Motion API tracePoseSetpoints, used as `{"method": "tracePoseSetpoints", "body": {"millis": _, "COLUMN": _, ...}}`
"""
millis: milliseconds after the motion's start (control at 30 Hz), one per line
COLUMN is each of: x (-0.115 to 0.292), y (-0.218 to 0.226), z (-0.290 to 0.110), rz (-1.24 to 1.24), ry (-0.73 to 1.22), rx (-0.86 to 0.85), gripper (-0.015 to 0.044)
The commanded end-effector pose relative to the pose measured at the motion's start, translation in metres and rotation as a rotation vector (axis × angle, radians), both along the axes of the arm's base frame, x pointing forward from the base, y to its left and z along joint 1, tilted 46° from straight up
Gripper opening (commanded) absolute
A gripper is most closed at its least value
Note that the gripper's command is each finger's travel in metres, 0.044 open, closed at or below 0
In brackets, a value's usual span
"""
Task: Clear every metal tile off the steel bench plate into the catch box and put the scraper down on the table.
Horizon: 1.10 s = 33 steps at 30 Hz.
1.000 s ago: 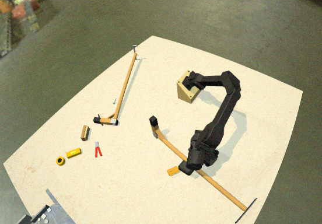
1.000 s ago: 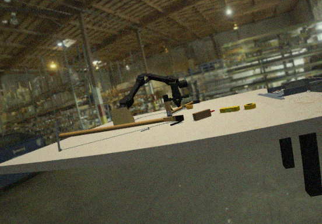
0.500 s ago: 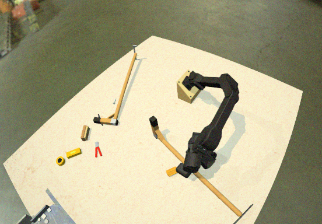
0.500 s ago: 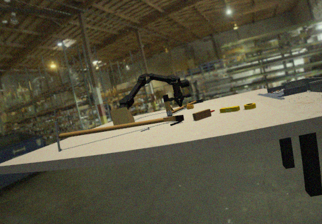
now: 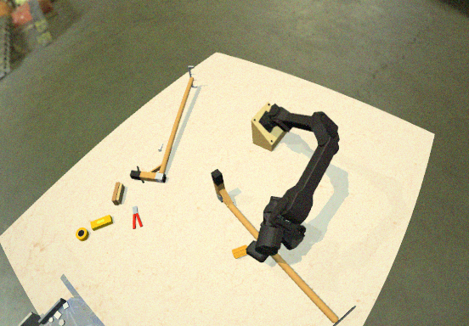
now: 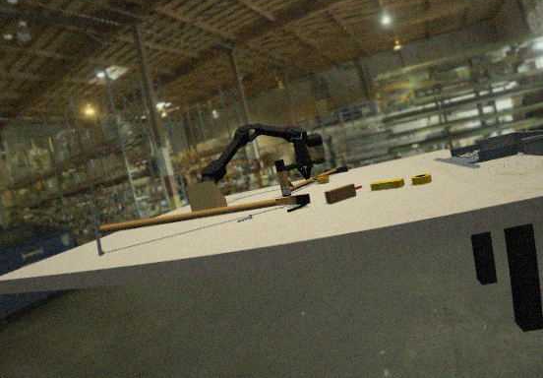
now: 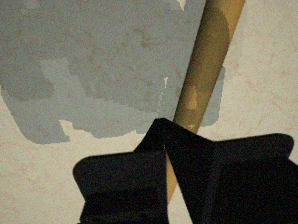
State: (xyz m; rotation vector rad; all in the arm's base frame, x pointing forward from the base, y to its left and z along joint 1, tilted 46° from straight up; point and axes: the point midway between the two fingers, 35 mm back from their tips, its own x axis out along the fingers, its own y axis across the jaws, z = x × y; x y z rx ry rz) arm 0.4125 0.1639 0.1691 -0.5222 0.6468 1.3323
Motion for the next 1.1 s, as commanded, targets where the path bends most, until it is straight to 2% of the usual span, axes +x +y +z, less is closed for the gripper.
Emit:
{"method": "tracePoseSetpoints", "body": {"millis": 0, "x": 0.000, "y": 0.000, "z": 0.000, "rz": 0.000, "ry": 0.000, "rx": 0.000, "gripper": 0.0000}}
{"method": "tracePoseSetpoints", "body": {"millis": 833, "x": -0.010, "y": -0.067, "z": 0.064, "rz": 0.000, "ry": 0.002, "rx": -0.006, "gripper": 0.0000}}
{"method": "tracePoseSetpoints", "body": {"millis": 1067, "x": -0.018, "y": -0.070, "z": 0.071, "rz": -0.026, "ry": 0.030, "rx": -0.001, "gripper": 0.0000}}
